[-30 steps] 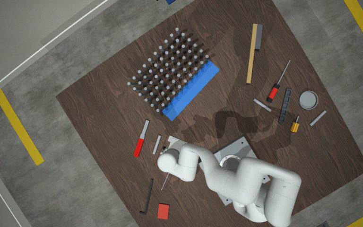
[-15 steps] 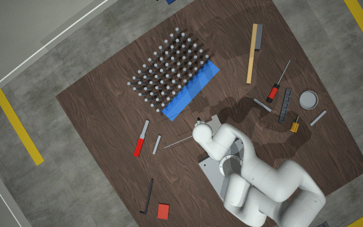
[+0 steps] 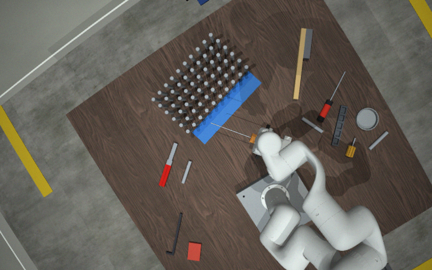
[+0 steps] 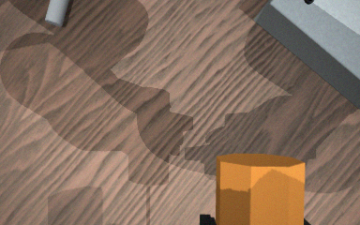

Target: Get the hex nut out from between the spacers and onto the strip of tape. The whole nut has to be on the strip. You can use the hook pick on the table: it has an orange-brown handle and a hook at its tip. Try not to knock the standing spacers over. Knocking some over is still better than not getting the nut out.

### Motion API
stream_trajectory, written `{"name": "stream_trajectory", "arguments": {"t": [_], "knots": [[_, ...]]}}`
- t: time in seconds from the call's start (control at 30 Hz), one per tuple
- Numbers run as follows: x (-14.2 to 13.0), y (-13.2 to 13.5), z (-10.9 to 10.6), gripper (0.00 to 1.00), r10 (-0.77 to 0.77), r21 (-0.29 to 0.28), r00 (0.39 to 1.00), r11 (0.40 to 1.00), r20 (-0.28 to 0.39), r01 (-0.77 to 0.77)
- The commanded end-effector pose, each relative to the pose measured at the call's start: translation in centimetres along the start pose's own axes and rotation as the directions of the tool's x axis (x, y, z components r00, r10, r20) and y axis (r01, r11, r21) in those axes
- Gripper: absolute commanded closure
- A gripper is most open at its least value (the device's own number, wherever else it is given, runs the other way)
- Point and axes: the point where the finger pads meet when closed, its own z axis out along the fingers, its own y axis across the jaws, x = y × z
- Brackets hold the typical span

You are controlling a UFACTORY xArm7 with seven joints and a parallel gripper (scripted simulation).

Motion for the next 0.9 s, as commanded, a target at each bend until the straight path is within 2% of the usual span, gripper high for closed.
{"name": "stream_trajectory", "arguments": {"t": [0.0,0.13,0.87], "knots": [[-0.05,-0.15,-0.16,1.0,0.271,0.046,0.962,0.961,0.024,-0.272],[-0.05,-0.15,-0.16,1.0,0.386,0.063,0.922,0.92,0.037,-0.388],[-0.05,-0.15,-0.14,1.0,0.386,0.063,0.922,0.92,0.037,-0.388]]}}
